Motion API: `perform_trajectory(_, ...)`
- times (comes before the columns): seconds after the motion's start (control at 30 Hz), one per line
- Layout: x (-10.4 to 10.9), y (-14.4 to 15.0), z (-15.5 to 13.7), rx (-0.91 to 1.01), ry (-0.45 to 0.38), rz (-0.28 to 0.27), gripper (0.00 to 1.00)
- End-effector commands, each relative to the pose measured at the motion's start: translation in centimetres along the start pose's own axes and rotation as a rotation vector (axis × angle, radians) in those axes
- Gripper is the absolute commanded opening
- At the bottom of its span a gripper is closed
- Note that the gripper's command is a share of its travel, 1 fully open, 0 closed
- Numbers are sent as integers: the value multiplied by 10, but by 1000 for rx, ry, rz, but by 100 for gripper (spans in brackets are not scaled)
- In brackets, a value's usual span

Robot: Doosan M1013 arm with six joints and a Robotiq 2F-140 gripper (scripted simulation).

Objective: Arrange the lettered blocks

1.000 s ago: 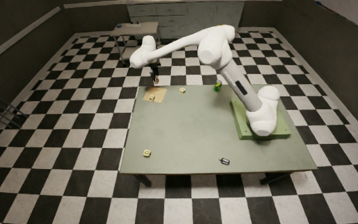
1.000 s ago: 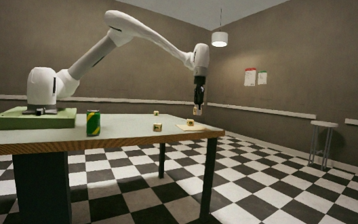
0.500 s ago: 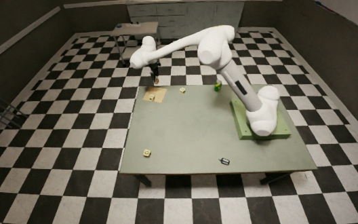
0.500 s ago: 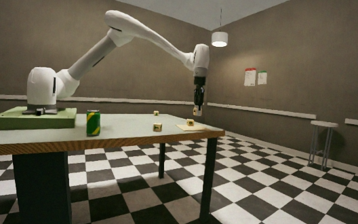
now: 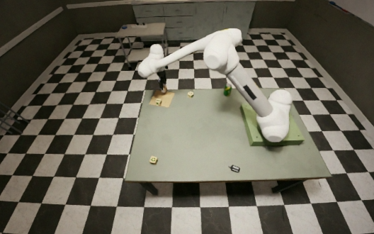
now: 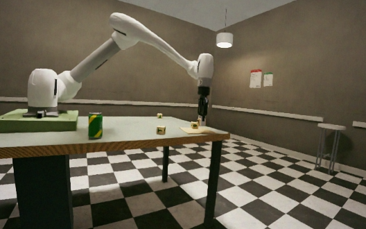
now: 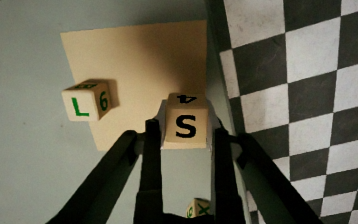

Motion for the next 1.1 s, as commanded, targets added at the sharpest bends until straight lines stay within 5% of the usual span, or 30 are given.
perform_trajectory(0.0, -11, 0, 1, 0, 2, 1, 33)
perform_trajectory(0.4, -38, 0, 1, 0, 2, 1, 33)
perform_trajectory(1.07, -39, -1, 1, 0, 2, 1, 33)
Point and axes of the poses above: the point where the finger pads meet when closed, its own x axis back along the fingers, its own y axis across the jaws, z = x × y, the point moved 3 cm from there along x, back along the fingers, and after that the axes turned 11 degrees about -x, right-handed, at the moved point
